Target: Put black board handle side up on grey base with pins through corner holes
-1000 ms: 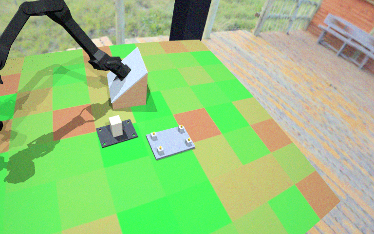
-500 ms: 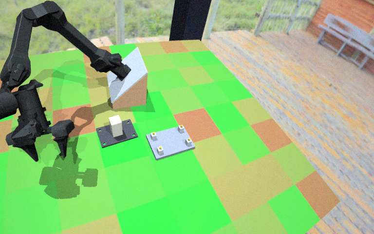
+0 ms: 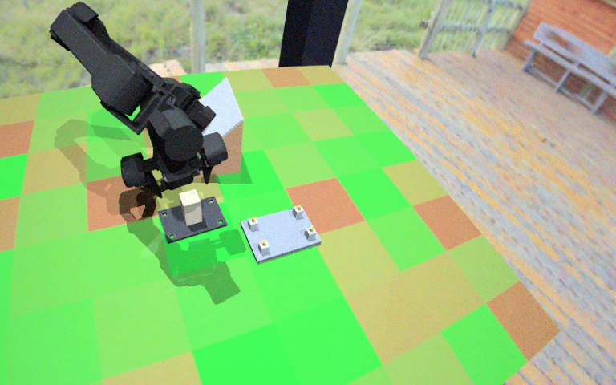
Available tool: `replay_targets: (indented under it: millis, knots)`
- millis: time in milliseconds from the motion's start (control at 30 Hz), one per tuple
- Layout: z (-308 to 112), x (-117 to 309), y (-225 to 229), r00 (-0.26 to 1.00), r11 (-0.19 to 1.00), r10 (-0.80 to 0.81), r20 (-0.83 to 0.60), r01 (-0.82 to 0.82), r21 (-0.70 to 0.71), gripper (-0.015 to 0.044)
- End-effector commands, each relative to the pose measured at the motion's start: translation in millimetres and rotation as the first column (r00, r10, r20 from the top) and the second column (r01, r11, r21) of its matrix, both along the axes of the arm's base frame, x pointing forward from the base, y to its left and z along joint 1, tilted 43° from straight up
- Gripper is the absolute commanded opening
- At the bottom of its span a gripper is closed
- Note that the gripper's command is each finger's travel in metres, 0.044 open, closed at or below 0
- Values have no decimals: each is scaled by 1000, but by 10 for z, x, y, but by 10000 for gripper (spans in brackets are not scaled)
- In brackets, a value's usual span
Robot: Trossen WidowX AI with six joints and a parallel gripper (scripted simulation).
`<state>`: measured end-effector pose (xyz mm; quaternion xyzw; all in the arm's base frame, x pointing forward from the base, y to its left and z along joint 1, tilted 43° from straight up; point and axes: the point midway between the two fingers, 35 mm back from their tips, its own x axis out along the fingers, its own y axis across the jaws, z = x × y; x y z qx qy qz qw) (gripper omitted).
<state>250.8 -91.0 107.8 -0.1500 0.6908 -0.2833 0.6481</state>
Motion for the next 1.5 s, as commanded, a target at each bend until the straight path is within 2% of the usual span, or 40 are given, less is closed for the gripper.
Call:
replay_targets:
  millis: [0, 233, 400, 633, 1467]
  knots:
    - [-39, -206, 212, 994, 995, 24, -105, -34, -97, 440]
    - [-43, -212, 222, 994, 994, 25, -107, -35, -99, 440]
    - [-284, -270, 3, 994, 994, 25, -106, -35, -100, 440]
    - [-402, -303, -96, 994, 994, 25, -106, -35, -101, 440]
    - [-664, -344, -319, 994, 994, 25, -105, -36, -99, 440]
